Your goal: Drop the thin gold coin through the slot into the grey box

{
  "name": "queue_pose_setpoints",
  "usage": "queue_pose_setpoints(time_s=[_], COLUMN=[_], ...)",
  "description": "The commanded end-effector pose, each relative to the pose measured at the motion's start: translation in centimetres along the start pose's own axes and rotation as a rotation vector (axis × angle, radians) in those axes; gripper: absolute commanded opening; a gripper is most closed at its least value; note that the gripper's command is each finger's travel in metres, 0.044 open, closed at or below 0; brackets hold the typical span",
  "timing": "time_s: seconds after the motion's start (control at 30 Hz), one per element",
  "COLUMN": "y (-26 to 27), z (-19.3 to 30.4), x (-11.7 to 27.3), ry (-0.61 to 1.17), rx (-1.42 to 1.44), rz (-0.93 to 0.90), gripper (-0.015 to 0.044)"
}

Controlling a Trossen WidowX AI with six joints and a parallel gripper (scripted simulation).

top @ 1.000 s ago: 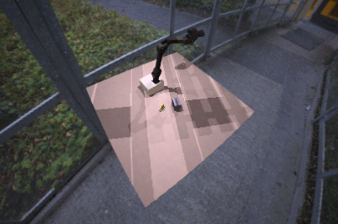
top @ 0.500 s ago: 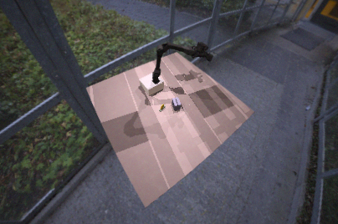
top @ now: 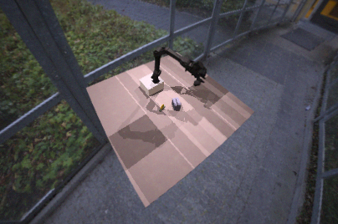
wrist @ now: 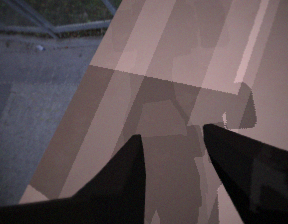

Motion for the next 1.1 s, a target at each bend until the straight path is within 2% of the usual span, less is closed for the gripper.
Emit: queue_pose_setpoints(time_s=[0.0, 0.37, 0.67, 0.93, 1.07], y=[-5.4, -17.6, -22.2, -22.2, -22.6], z=[2.4, 12.0, 21.3, 22.1, 24.2], x=[1.4, 8.0, 15.3, 15.8, 14.1], ry=[0.071, 0.223, 0.308, 0.315, 0.315], rx=[-0.237, -0.958, -1.524, -1.563, -1.563], rz=[0.146, 0.576, 0.916, 0.940, 0.940], gripper=[0.0161, 0.0161, 0.0161, 0.0161, 0.0161])
Point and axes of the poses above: the point midway between the two fingers, 35 mm back from their tips, its own x axis back along the fingers, its own y axis across the jaws, z = x × y, the point moved 5 cm from there along x, back along the fingers, and after that the axes turned 5 degrees about x, right-handed, at the moved point
